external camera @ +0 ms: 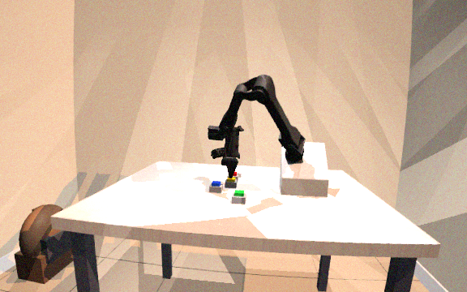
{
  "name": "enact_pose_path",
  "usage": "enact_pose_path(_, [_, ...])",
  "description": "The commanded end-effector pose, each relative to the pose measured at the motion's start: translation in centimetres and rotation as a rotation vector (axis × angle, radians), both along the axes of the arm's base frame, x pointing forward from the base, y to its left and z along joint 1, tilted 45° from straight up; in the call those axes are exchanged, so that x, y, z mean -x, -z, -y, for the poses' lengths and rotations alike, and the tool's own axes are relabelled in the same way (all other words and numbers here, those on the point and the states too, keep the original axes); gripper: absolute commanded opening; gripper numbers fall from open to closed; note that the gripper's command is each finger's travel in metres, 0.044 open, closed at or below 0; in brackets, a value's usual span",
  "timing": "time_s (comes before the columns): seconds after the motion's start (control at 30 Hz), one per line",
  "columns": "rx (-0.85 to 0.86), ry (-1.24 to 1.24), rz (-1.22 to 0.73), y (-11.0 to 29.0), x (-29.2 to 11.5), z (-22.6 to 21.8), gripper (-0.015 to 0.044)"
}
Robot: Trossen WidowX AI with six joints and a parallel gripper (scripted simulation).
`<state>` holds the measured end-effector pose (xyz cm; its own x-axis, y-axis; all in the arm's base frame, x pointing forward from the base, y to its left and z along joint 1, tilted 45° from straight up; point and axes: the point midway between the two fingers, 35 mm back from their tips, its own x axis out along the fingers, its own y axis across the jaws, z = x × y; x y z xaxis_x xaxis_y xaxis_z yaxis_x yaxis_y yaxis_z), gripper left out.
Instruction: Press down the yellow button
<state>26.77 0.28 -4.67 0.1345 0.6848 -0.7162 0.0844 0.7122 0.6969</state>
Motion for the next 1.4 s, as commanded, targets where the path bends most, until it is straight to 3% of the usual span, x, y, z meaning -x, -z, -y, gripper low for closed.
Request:
enact_pose_path(0.0, [-0.007, 0.002, -0.009, 0.4, 0.2, -0.5, 0.002])
enact_pose_path(0.63, [-0.007, 0.002, -0.009, 0.4, 0.2, -0.5, 0.002])
enact_pose_path(0.93, [-0.005, 0.002, -0.009, -2.0, 0.6, 1.8, 0.002])
enact_pose_path(1.0, [-0.002, 0.003, -0.01, -2.9, 0.2, 1.4, 0.0072])
enact_pose_path(1.17, [0.01, 0.004, -0.011, -10.4, -1.4, -2.4, 0.0204])
enact_pose_path(1.37, [-0.003, 0.004, -0.008, -18.1, -0.1, -7.1, 0.0361])
